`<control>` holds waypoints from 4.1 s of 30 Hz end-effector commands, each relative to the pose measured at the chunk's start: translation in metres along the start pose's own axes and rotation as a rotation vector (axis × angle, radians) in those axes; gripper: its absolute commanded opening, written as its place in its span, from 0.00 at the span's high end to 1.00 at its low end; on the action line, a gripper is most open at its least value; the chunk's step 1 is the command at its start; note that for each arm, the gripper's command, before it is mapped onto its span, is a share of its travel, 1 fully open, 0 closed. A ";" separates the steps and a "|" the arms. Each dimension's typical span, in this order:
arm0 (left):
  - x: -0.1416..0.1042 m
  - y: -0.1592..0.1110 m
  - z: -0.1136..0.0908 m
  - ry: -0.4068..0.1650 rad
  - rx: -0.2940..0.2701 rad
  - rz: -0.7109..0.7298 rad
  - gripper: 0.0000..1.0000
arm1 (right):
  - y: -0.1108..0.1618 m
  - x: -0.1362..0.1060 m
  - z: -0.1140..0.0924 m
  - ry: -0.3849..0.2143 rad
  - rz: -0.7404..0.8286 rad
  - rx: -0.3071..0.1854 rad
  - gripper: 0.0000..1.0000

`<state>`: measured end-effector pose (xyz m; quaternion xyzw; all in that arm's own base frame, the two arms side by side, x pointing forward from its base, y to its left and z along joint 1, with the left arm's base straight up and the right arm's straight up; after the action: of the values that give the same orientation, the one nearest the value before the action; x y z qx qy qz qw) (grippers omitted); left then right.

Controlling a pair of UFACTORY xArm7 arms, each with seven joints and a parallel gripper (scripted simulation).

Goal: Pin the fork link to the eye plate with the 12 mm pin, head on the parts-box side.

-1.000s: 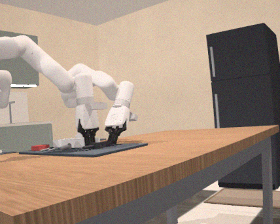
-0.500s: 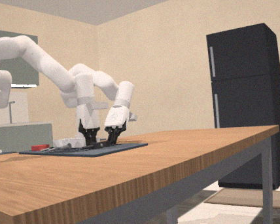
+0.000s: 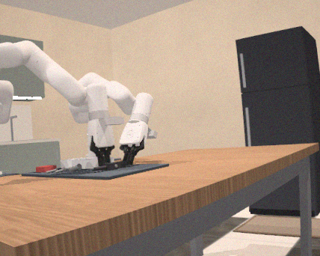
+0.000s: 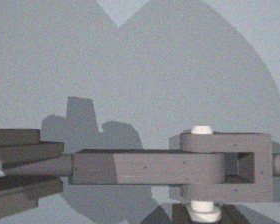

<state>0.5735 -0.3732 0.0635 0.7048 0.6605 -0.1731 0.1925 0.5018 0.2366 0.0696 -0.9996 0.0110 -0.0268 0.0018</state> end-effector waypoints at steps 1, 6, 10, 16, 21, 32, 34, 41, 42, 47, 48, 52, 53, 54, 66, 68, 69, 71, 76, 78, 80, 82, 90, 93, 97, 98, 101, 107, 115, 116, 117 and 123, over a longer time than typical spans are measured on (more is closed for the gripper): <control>-0.001 0.002 -0.002 -0.001 -0.004 0.002 1.00 | -0.001 0.001 -0.002 0.005 -0.001 0.003 1.00; -0.001 0.002 -0.002 -0.001 -0.004 0.002 1.00 | -0.001 0.001 -0.002 0.005 -0.001 0.003 1.00; -0.001 0.002 -0.002 -0.001 -0.004 0.002 1.00 | -0.001 0.001 -0.002 0.005 -0.001 0.003 1.00; -0.001 0.002 -0.002 -0.001 -0.004 0.002 1.00 | -0.001 0.001 -0.002 0.005 -0.001 0.003 1.00; -0.001 0.002 -0.002 -0.001 -0.004 0.002 1.00 | -0.002 0.002 -0.002 0.005 -0.001 0.003 1.00; -0.001 0.002 -0.002 -0.001 -0.004 0.002 1.00 | -0.002 0.003 -0.002 0.006 -0.001 0.003 1.00; -0.001 0.002 -0.002 -0.001 -0.004 0.002 1.00 | -0.002 0.003 -0.002 0.006 0.000 0.003 1.00; -0.001 0.002 -0.002 -0.001 -0.004 0.002 1.00 | -0.002 0.004 -0.002 0.006 0.000 0.003 1.00; -0.001 0.002 -0.002 -0.001 -0.004 0.002 1.00 | -0.002 0.004 -0.002 0.006 0.000 0.003 1.00; -0.001 0.002 -0.002 -0.001 -0.004 0.002 1.00 | -0.002 0.004 -0.002 0.006 0.000 0.003 1.00; -0.001 0.002 -0.002 -0.001 -0.004 0.002 1.00 | -0.002 0.004 -0.002 0.006 0.000 0.003 1.00; -0.001 0.002 -0.002 -0.001 -0.004 0.002 1.00 | -0.002 0.004 -0.002 0.006 0.000 0.003 1.00; -0.001 0.002 -0.002 -0.001 -0.004 0.002 1.00 | -0.002 0.004 -0.002 0.006 0.000 0.003 1.00; -0.001 0.002 -0.002 -0.001 -0.004 0.002 1.00 | -0.002 0.004 -0.002 0.006 0.000 0.003 1.00; -0.001 0.002 -0.002 -0.001 -0.004 0.002 1.00 | -0.002 0.004 -0.002 0.006 0.000 0.003 0.65; -0.001 0.002 -0.002 -0.001 -0.004 0.002 1.00 | -0.002 0.004 -0.002 0.006 0.000 0.003 0.65; -0.001 0.002 -0.002 -0.001 -0.004 0.002 1.00 | -0.002 0.004 -0.002 0.006 0.000 0.003 0.65; -0.001 0.002 -0.002 -0.001 -0.004 0.002 1.00 | -0.002 0.004 -0.002 0.006 0.000 0.003 0.65; -0.001 0.002 -0.002 -0.001 -0.004 0.002 1.00 | -0.002 0.004 -0.002 0.006 0.000 0.003 0.65; -0.001 0.002 -0.002 -0.001 -0.004 0.002 1.00 | -0.002 0.004 -0.002 0.006 0.000 0.003 0.65; -0.001 0.002 -0.002 -0.001 -0.004 0.002 1.00 | -0.002 0.004 -0.002 0.006 0.000 0.003 0.65; -0.001 0.002 -0.002 -0.001 -0.004 0.002 1.00 | -0.002 0.004 -0.002 0.006 0.000 0.003 0.65; -0.001 0.002 -0.002 -0.001 -0.004 0.002 1.00 | -0.002 0.004 -0.002 0.006 0.000 0.003 0.65; -0.001 0.002 -0.002 -0.001 -0.004 0.002 1.00 | -0.002 0.004 -0.002 0.006 0.000 0.003 0.65; -0.001 0.002 -0.002 -0.001 -0.004 0.002 1.00 | -0.002 0.004 -0.003 0.006 0.000 0.003 0.65; -0.001 0.002 -0.002 -0.001 -0.004 0.002 1.00 | -0.002 0.004 -0.003 0.006 0.000 0.003 0.65; -0.001 0.002 -0.002 -0.001 -0.004 0.002 1.00 | -0.002 0.004 -0.004 0.006 0.000 0.003 0.65; -0.001 0.002 -0.002 -0.001 -0.004 0.002 1.00 | -0.002 0.004 -0.007 0.006 0.000 0.003 0.65; -0.001 0.002 -0.002 -0.001 -0.004 0.002 1.00 | -0.002 0.004 -0.014 0.006 0.000 0.003 0.65; -0.001 0.002 -0.002 -0.001 -0.004 0.002 1.00 | -0.002 0.004 -0.016 0.006 0.000 0.003 0.65; -0.001 0.002 -0.002 -0.001 -0.004 0.002 1.00 | -0.002 0.004 -0.016 0.006 0.000 0.003 0.65; -0.001 0.002 -0.002 -0.001 -0.004 0.002 1.00 | -0.002 0.004 -0.021 0.006 0.000 0.003 0.65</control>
<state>0.5738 -0.3729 0.0636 0.7046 0.6607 -0.1728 0.1926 0.5038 0.2373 0.0837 -0.9996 0.0108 -0.0273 0.0021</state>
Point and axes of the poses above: on each arm, the point where the finger pads meet when closed, its own z axis out along the fingers, its own y axis across the jaws, x = y × z, the point moved 3 cm from there along -z, back along the fingers, and after that the axes turned 5 degrees about z, right-handed, at the moved point
